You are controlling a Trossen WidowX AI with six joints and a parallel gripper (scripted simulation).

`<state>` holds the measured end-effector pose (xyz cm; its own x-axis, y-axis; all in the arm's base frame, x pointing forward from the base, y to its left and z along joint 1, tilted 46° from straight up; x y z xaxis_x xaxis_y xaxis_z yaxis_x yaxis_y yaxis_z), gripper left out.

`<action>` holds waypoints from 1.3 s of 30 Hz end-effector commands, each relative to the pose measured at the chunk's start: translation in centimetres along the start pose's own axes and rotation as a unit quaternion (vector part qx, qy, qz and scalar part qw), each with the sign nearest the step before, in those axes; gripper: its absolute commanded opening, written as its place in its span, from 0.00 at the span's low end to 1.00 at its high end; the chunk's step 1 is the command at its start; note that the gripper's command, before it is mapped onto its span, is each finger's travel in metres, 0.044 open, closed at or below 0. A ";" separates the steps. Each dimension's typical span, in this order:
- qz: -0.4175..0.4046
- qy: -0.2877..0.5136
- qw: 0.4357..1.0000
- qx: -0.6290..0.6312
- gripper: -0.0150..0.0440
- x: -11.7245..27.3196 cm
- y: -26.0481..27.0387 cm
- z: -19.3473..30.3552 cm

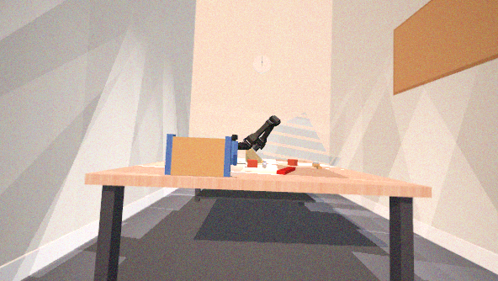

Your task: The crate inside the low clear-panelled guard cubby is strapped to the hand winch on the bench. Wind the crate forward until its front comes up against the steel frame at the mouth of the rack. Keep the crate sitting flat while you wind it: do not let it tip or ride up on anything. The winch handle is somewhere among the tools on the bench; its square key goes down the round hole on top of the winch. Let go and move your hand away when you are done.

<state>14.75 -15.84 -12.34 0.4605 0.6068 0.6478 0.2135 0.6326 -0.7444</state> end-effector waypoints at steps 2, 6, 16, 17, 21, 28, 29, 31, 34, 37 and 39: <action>0.002 -0.001 1.000 -0.003 0.66 0.0 -0.1 0.0; 0.000 0.000 1.000 0.000 0.66 0.0 -0.7 0.1; 0.000 0.000 1.000 0.000 0.66 0.0 -0.8 0.1; 0.000 0.000 1.000 0.000 0.66 0.0 -0.8 0.1; 0.000 0.000 1.000 0.000 0.66 0.0 -0.8 0.1; 0.000 0.000 1.000 0.000 0.66 0.0 -0.8 0.1; 0.000 0.000 1.000 0.000 0.66 0.0 -0.8 0.1; 0.000 0.000 1.000 0.000 0.66 0.0 -0.8 0.1; 0.000 0.000 1.000 0.000 0.66 0.0 -0.8 0.1; 0.000 0.000 1.000 0.000 0.66 0.0 -0.8 0.1; 0.000 0.000 1.000 0.000 0.66 0.0 -0.8 0.1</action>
<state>14.54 -16.15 -11.89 0.4581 0.5989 0.6568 0.2264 0.6359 -0.7378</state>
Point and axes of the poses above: the point midway between the two fingers, 35 mm back from their tips, its own x axis back along the fingers, its own y axis across the jaws, z = x × y, the point moved 1 cm from there along x, back along the fingers, and after that the axes turned 15 degrees about -x, right-handed, at the moved point
